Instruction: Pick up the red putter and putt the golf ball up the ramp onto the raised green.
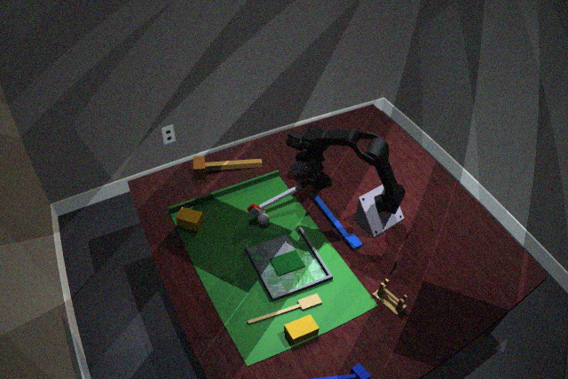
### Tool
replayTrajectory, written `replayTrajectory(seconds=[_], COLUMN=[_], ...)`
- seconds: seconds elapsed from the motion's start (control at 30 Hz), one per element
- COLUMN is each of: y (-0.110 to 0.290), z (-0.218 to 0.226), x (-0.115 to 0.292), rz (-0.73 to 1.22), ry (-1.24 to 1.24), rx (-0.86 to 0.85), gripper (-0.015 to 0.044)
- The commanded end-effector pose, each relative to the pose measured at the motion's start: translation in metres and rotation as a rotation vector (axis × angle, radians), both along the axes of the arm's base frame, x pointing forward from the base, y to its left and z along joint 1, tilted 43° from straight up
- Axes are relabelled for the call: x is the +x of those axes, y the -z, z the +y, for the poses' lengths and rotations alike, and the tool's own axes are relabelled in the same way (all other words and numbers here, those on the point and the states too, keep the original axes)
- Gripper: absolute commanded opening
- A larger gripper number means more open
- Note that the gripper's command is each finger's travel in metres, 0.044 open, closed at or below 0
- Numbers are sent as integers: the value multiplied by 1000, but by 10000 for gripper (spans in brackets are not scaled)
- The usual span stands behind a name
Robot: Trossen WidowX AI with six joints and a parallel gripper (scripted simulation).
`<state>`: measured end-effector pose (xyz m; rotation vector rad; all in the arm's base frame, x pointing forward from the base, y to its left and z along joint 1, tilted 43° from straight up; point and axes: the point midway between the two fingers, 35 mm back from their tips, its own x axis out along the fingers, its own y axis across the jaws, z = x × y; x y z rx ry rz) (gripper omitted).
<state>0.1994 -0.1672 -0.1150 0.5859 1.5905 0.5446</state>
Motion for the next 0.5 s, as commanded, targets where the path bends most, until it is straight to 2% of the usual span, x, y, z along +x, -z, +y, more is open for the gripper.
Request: replayTrajectory(seconds=[0.0, 0.2, 0.47], y=[-27, -33, -59], z=[37, 42, 16], x=[-3, -3, 0], rz=[-2, -2, -1], ry=[4, 4, 4], rx=[11, 13, 11], gripper=[0, 0, 0])
